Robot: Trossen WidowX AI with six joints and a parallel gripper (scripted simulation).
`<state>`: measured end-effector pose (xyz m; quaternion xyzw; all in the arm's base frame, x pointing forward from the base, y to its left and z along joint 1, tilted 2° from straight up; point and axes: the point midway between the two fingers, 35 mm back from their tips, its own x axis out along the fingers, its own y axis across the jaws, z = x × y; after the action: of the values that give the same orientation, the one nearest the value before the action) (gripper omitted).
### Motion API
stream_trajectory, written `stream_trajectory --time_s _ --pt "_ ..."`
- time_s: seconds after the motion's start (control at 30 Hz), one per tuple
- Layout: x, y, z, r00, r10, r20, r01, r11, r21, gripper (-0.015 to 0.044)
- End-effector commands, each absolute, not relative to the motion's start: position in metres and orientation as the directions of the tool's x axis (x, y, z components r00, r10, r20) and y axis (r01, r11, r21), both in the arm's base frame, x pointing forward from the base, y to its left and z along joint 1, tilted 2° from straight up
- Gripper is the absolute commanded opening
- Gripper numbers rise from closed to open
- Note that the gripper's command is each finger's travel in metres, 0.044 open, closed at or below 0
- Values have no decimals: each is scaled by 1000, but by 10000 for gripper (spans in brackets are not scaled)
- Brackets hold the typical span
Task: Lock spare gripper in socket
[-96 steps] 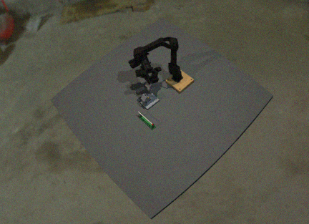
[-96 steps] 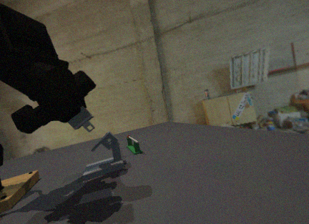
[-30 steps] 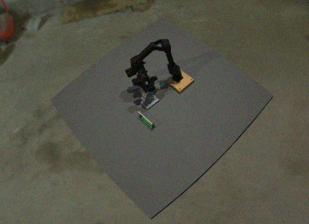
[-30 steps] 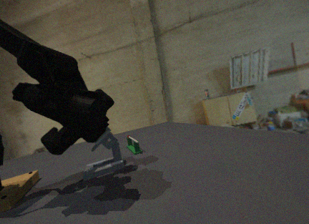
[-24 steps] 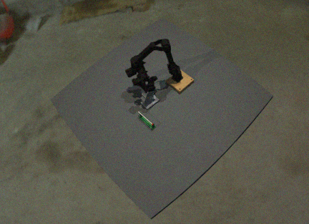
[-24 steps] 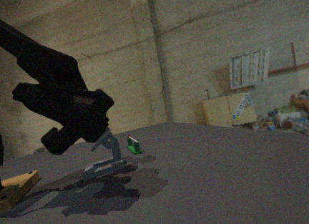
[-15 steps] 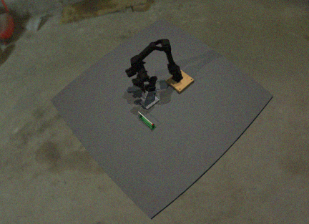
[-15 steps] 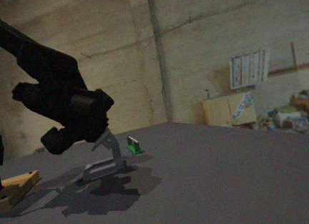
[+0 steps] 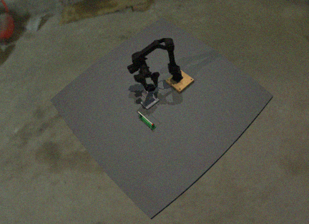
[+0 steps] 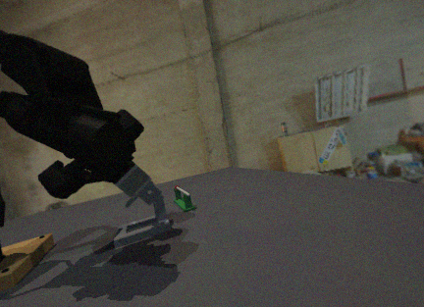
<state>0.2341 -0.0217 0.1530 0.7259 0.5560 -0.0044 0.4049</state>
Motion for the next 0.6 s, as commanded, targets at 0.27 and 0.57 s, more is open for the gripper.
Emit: stream_trajectory --time_s 0.27,0.57 --pt "218 -17 175 379 807 -453 818 -63 572 440" --pt "210 -13 188 411 778 -475 813 -78 577 440"
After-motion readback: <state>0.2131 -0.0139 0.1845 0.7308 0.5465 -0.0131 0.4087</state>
